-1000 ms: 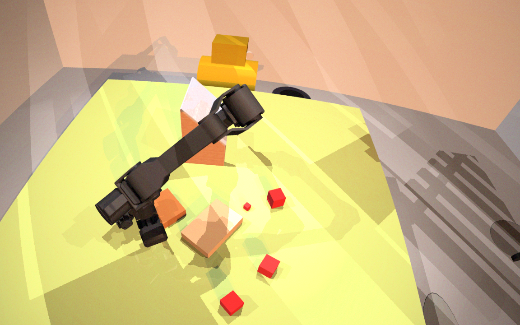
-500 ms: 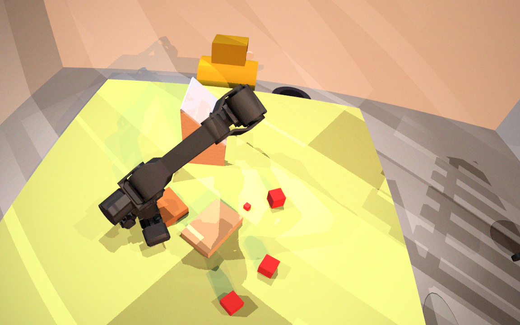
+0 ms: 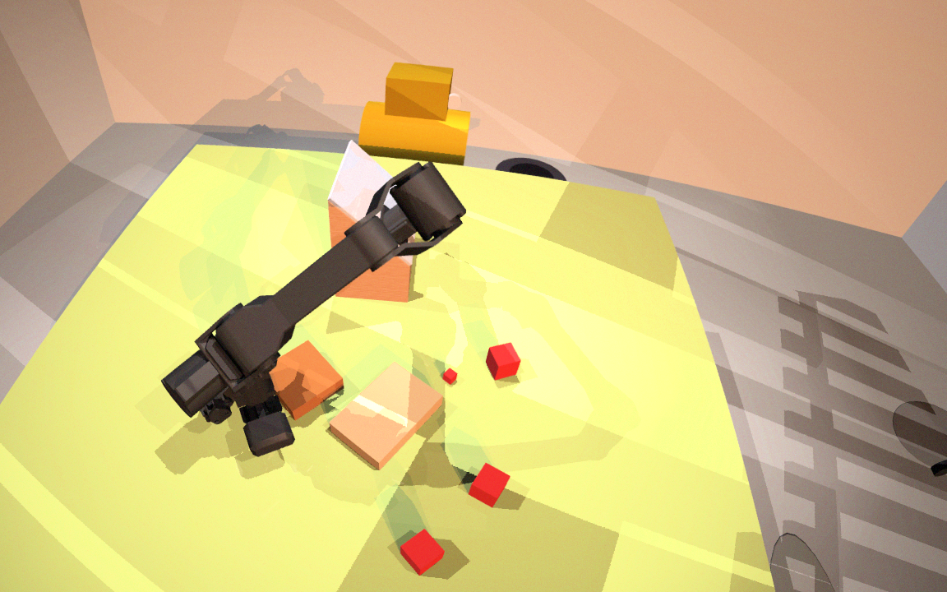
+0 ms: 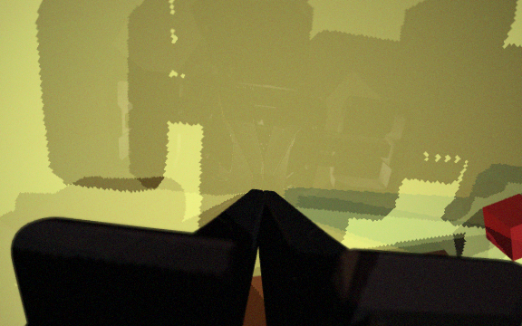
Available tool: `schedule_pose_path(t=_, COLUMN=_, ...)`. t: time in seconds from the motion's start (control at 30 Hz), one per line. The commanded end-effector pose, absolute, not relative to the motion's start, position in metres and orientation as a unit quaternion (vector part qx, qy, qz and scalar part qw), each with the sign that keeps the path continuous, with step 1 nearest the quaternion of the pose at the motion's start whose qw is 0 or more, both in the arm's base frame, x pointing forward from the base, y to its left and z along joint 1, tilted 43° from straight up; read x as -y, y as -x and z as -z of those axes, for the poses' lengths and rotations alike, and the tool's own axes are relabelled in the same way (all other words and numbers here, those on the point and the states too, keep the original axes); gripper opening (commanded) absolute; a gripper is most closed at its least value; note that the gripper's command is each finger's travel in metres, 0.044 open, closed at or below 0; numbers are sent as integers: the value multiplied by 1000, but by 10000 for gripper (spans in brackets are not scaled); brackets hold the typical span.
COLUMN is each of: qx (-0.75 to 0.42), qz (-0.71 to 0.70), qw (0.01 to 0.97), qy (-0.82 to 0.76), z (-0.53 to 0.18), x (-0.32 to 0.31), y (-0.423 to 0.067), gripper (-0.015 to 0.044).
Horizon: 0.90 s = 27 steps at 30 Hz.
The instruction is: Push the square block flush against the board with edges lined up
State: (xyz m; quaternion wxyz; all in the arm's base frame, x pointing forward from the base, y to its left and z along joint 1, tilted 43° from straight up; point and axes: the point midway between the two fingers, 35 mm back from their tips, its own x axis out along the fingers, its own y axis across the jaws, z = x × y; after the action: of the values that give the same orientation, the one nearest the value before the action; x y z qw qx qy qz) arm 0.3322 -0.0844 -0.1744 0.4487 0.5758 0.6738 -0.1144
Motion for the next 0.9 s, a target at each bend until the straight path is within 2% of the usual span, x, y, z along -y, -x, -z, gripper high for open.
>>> schedule_pose_path(t=0.0, qx=-674, qz=114, qw=450, qy=-575, z=178, x=90, y=-335, gripper=0)
schedule_pose_path(t=0.37, qx=-673, qz=114, qw=451, qy=-574, z=187, x=101, y=-342, gripper=0)
schedule_pose_path(t=0.6, qx=-673, qz=116, qw=452, qy=-574, z=145, x=134, y=-337, gripper=0)
schedule_pose_path(t=0.87, qx=-676, qz=99, qw=465, qy=-562, z=139, x=130, y=-336, gripper=0)
